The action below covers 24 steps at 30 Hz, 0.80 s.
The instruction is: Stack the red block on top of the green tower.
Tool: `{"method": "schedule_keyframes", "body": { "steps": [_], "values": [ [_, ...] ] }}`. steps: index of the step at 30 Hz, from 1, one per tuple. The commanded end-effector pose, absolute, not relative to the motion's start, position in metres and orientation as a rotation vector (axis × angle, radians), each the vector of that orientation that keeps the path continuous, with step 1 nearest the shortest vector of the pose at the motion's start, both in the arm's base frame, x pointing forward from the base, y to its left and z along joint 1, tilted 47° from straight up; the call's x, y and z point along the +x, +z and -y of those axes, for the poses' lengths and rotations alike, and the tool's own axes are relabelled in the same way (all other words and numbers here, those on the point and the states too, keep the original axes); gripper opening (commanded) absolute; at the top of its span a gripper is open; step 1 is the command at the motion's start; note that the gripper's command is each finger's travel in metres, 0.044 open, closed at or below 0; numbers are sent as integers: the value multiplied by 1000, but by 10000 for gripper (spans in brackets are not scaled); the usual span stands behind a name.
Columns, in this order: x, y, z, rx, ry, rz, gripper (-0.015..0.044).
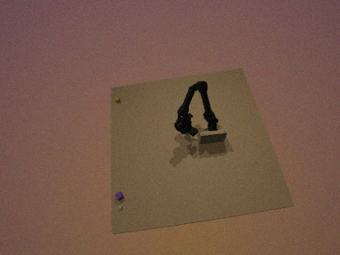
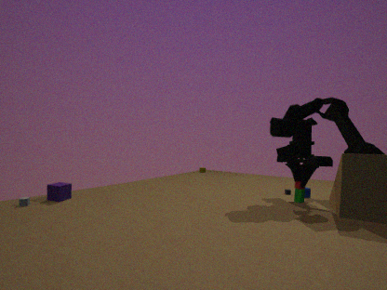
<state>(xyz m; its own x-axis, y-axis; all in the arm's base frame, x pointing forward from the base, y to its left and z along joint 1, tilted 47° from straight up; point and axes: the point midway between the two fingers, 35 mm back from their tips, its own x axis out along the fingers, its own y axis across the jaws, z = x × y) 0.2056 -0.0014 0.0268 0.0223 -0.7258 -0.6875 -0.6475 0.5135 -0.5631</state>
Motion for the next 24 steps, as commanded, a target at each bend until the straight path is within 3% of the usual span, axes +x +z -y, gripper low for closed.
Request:
{"method": "schedule_keyframes", "body": {
  "steps": [1, 12, 24],
  "values": [
    [206, 26, 2, -1178, -91, -1674, 157],
    [206, 26, 2, -1178, -91, -1674, 440],
    [206, 26, 2, -1178, -91, -1674, 440]
  ]
}}
